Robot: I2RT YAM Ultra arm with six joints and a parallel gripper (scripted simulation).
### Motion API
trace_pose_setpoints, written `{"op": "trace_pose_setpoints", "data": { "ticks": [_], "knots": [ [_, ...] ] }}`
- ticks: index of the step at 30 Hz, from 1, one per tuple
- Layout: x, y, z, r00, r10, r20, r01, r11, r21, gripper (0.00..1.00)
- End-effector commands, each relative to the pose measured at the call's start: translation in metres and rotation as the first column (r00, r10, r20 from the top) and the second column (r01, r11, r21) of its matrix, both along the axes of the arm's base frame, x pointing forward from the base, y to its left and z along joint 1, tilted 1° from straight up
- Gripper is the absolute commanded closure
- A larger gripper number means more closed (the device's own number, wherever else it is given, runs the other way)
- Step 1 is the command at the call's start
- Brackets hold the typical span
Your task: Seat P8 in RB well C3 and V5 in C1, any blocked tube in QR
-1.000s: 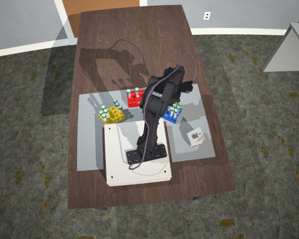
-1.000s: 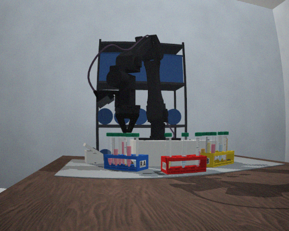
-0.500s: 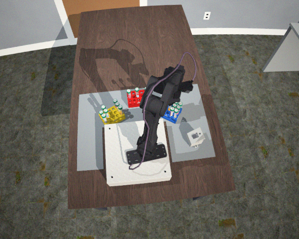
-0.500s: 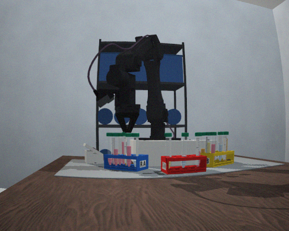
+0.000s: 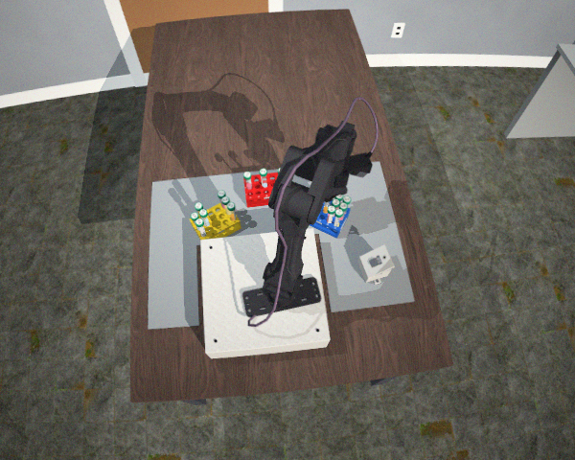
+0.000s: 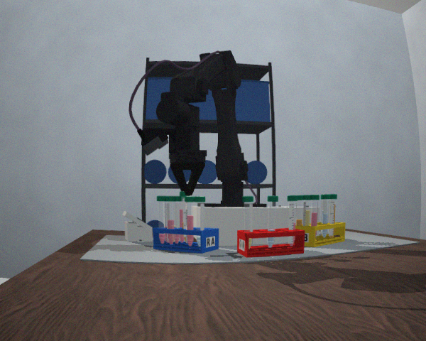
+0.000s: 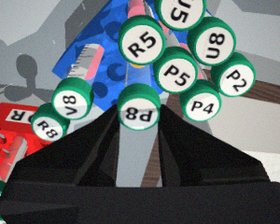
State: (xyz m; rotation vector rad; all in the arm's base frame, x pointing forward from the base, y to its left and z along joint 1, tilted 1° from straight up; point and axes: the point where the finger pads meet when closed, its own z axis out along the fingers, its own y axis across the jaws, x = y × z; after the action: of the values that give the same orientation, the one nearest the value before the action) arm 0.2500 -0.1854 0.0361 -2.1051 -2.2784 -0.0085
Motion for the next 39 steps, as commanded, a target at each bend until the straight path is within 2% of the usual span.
{"op": "trace_pose_setpoints", "data": {
  "ticks": [1, 39],
  "knots": [
    [0.004, -0.008, 0.025, 0.999, -0.003, 0.04, 0.005, 0.999, -0.036, 1.0],
    [0.005, -0.004, 0.059, 0.999, 0.0, 0.04, 0.002, 0.999, -0.035, 1.0]
  ]
}}
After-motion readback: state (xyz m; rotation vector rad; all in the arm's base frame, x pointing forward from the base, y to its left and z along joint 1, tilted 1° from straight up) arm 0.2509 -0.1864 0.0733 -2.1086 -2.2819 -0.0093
